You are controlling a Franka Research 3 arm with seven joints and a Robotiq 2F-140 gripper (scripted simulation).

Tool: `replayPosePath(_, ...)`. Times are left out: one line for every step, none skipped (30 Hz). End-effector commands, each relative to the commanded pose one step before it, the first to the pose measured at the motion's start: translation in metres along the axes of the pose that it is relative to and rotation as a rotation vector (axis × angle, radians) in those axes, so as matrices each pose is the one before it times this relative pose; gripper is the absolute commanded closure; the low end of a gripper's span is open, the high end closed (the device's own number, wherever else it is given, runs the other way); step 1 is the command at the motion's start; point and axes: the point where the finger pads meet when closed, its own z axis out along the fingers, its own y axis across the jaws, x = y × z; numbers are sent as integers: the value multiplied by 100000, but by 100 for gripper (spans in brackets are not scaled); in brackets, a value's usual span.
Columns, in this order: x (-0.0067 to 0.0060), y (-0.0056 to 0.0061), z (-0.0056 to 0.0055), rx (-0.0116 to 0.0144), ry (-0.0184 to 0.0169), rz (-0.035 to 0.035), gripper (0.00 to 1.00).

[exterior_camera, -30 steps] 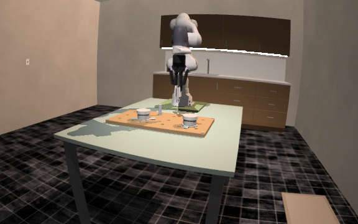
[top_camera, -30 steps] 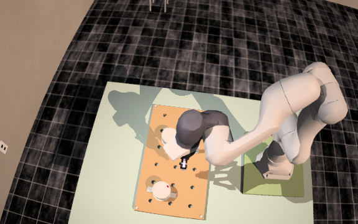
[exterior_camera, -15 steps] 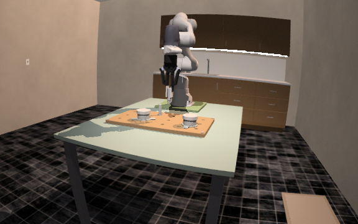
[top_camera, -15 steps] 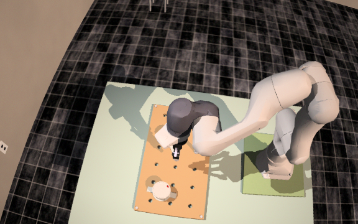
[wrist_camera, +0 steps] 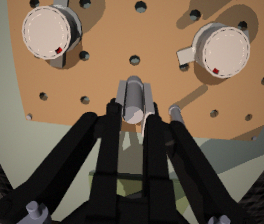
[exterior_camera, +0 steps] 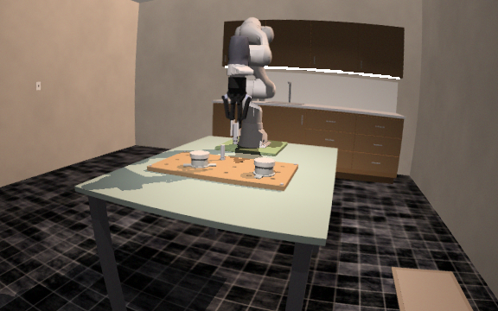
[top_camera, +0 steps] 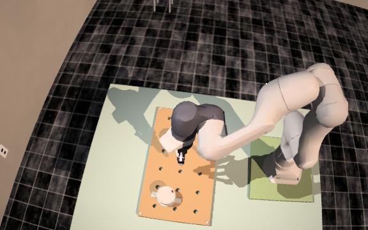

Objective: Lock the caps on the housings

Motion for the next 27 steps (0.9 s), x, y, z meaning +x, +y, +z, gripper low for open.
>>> replayPosePath(186, -7, 245, 60, 543, -1022, 90)
replayPosePath(0, 0, 97, 0, 0, -1, 90)
replayPosePath(0, 0, 102, 0, 0, 0, 90)
replayPosePath(1, 0, 107, 0, 0, 1, 90)
replayPosePath(0, 0, 113, 0, 0, 0, 90)
replayPosePath(0, 0, 0, 0, 0, 0, 90)
replayPosePath(0, 0, 0, 0, 0, 0, 90)
replayPosePath(0, 0, 119, 0, 0, 0, 90)
replayPosePath(0, 0, 124, 0, 0, -1, 90)
replayPosePath(1, 0, 128, -1, 0, 1, 90)
replayPosePath(0, 0, 133, 0, 0, 0, 90)
replayPosePath(0, 0, 138, 0, 0, -1, 90)
replayPosePath(0, 0, 143, 0, 0, 0, 90)
replayPosePath(1, 0, 147, 0, 0, 1, 90)
replayPosePath(0, 0, 151, 0, 0, 0, 90)
replayPosePath(0, 0, 155, 0, 0, -1, 90)
replayPosePath(1, 0, 158, -1, 0, 1, 90)
replayPosePath(0, 0, 162, 0, 0, 0, 90)
replayPosePath(0, 0, 165, 0, 0, -1, 90)
replayPosePath(1, 0, 168, -1, 0, 1, 90)
replayPosePath(0, 0, 171, 0, 0, 0, 90)
replayPosePath(0, 0, 173, 0, 0, 0, 90)
replayPosePath(0, 0, 0, 0, 0, 0, 90)
replayPosePath(0, 0, 0, 0, 0, 0, 90)
replayPosePath(1, 0, 175, 0, 0, 1, 90)
replayPosePath(0, 0, 177, 0, 0, -1, 90)
replayPosePath(0, 0, 179, 0, 0, 0, 90)
